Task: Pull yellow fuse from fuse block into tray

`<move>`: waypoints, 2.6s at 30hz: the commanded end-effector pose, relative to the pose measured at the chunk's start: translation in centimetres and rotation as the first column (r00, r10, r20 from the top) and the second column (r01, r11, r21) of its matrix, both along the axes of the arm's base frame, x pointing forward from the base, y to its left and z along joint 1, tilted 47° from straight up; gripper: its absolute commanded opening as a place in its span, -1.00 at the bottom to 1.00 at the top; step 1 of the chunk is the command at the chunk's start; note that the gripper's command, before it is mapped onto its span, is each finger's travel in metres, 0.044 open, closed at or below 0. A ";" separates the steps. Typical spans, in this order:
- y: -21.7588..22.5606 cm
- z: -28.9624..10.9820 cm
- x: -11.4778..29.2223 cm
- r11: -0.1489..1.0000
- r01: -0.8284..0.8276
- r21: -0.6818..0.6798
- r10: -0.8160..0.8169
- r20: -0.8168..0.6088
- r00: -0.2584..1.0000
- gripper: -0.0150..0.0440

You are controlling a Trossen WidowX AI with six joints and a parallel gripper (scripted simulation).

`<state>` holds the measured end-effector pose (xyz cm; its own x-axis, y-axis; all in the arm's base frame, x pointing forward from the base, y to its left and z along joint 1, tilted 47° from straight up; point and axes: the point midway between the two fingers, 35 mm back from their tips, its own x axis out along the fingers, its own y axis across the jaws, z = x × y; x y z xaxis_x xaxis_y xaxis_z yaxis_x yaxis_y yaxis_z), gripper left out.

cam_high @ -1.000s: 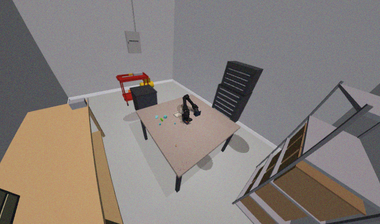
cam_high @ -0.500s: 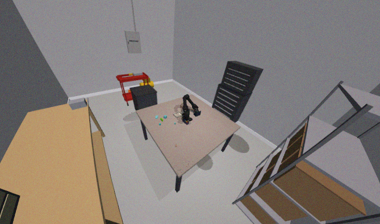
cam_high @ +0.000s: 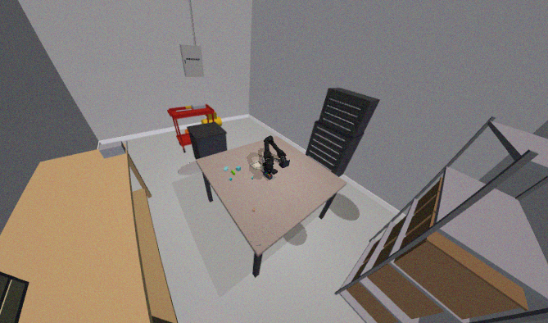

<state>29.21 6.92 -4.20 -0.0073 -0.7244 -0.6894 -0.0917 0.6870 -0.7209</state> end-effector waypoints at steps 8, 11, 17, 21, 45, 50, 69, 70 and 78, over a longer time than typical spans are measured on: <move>0.5 0.4 0.0 1.000 0.005 0.004 -0.005 0.002 1.000 -0.49; 0.6 0.5 0.0 1.000 0.005 0.004 -0.005 0.002 1.000 -0.49; 0.8 0.7 0.0 1.000 0.005 0.003 -0.005 0.001 1.000 -0.49; 0.9 0.9 0.0 1.000 0.004 0.003 -0.004 0.001 1.000 -0.49; 2.2 2.0 0.0 1.000 0.003 0.003 -0.003 0.000 1.000 -0.49; 2.8 2.6 0.0 1.000 0.003 0.003 -0.003 0.000 1.000 -0.49; -2.3 9.5 2.4 1.000 -0.004 0.023 0.004 -0.002 1.000 -0.49; -2.9 10.0 2.5 1.000 -0.005 0.023 0.005 -0.002 1.000 -0.49; -7.3 14.5 2.7 1.000 -0.005 0.018 0.005 -0.001 1.000 -0.49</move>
